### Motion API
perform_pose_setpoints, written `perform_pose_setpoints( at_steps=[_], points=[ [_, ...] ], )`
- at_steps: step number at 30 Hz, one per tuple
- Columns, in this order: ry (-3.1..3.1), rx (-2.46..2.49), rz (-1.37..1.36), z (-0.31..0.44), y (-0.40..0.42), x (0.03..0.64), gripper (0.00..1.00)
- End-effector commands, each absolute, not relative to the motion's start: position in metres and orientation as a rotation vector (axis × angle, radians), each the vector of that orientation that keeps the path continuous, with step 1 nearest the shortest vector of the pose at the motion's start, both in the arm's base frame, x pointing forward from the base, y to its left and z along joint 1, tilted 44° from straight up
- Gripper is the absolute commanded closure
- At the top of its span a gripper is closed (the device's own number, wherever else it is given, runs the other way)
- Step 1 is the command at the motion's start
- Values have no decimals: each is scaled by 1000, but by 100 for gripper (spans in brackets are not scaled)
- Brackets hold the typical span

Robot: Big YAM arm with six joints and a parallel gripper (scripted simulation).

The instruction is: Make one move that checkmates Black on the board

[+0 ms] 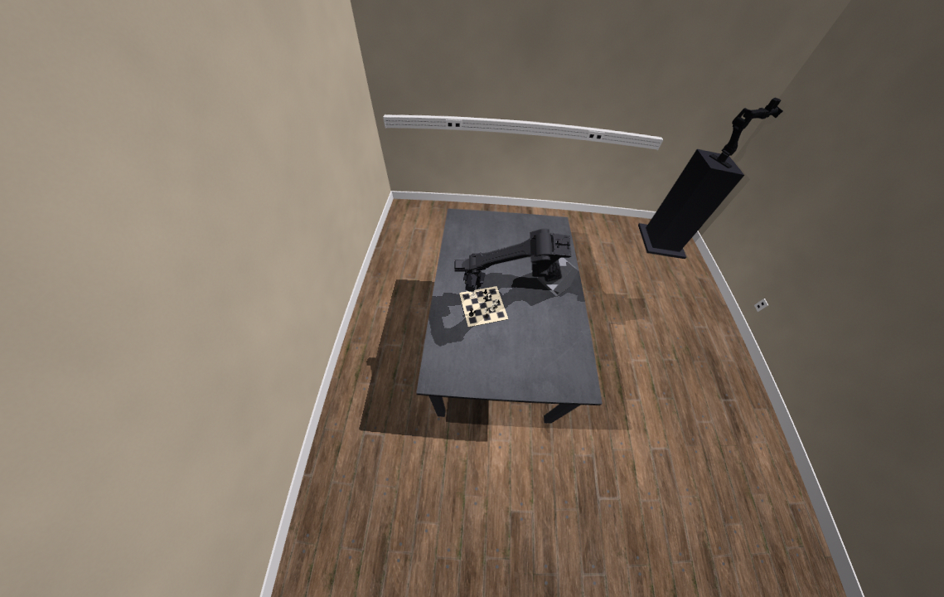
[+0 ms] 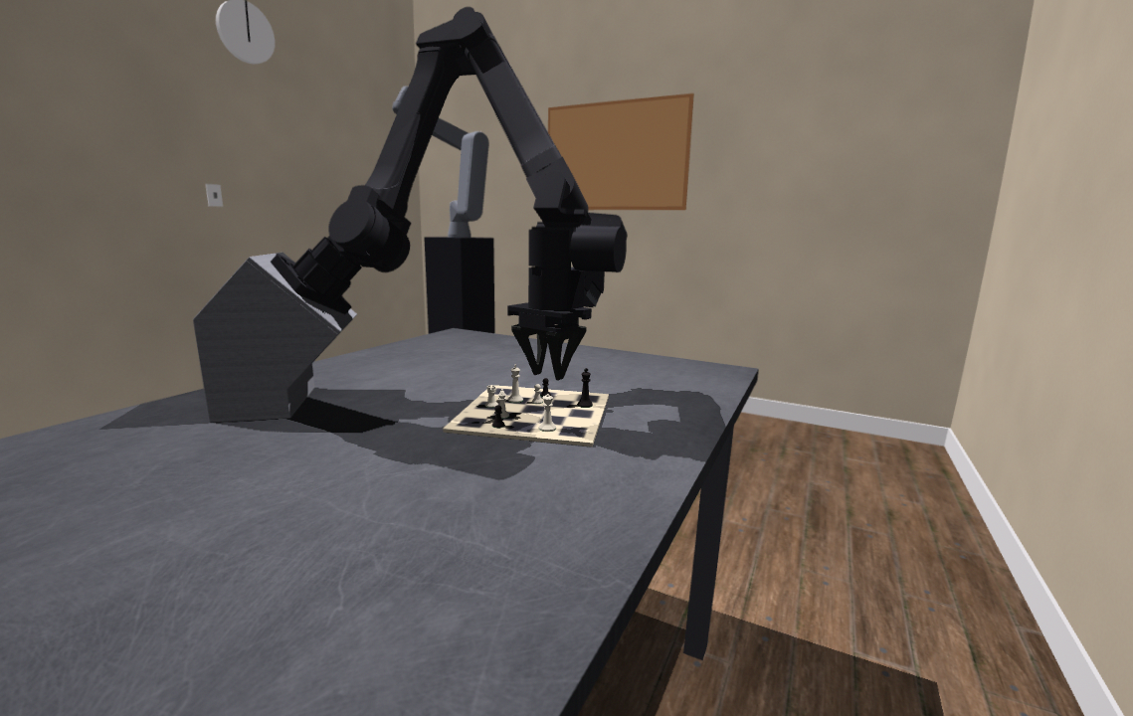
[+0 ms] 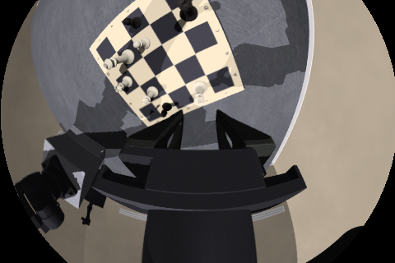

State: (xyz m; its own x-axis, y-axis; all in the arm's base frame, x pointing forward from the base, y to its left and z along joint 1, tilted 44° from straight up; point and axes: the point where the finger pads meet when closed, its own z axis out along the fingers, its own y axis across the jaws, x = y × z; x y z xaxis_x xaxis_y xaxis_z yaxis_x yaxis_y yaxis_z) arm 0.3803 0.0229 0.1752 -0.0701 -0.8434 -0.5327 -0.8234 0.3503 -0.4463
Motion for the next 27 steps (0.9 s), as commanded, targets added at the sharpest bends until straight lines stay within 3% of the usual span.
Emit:
perform_pose_setpoints(
  at_steps=[1,27],
  points=[
    [1881,-1453,-17,167,29,385,60],
    [1879,-1451,-20,161,33,392,60]
  ],
)
